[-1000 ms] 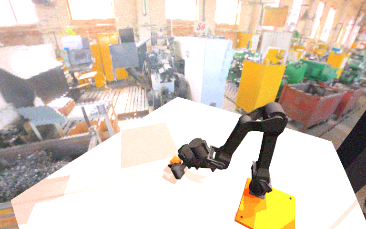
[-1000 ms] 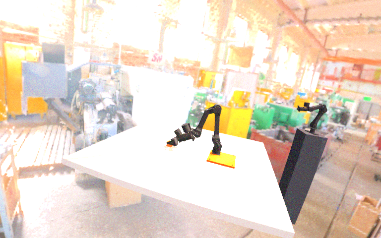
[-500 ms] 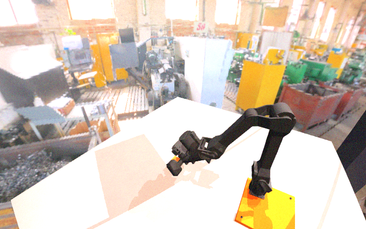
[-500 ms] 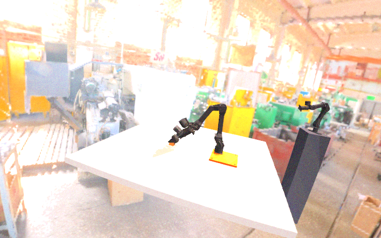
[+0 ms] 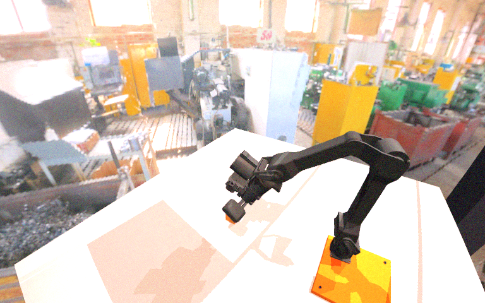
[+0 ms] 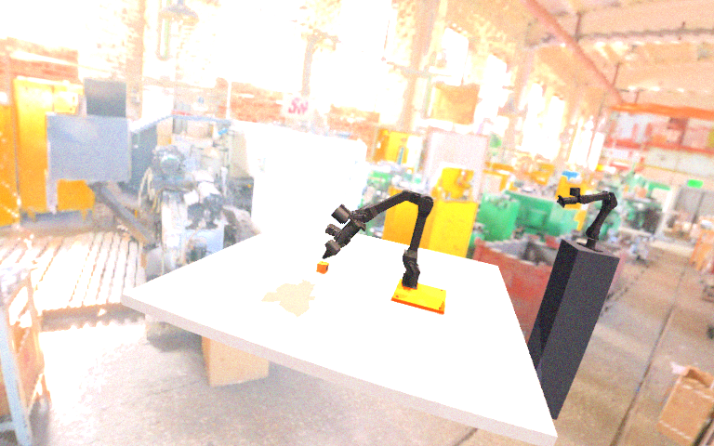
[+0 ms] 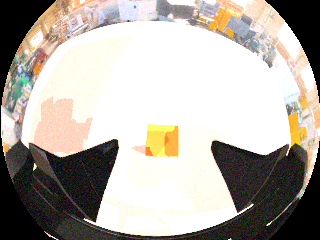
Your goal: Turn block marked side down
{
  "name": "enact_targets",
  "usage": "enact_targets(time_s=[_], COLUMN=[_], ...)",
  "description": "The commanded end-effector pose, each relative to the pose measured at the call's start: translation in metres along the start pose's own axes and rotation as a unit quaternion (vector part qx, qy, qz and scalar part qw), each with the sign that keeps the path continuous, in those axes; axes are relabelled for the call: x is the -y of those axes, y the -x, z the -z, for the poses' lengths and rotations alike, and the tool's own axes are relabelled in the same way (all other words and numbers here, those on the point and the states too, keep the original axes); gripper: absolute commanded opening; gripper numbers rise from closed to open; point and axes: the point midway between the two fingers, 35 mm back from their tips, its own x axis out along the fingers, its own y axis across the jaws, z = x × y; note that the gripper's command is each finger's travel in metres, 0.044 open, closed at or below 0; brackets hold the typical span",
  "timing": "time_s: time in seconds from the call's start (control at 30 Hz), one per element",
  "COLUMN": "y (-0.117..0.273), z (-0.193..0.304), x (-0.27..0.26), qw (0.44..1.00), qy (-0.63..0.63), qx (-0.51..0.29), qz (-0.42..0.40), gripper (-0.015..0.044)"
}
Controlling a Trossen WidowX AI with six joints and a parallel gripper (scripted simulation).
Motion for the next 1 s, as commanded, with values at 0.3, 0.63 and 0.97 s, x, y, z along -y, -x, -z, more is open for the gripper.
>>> enact_targets(time_s=[0.3, 0.63, 0.97], y=[0.015, 0.014, 0.008], z=[-0.016, -0.039, -0.038], x=[-0.001, -0.001, -0.001], qw=[0.996, 0.970, 0.960], qy=[-0.004, -0.004, -0.006], qx=[-0.091, -0.242, -0.278], qz=[-0.002, -0.004, -0.005], gripper=[0.0440, 0.0440, 0.0440])
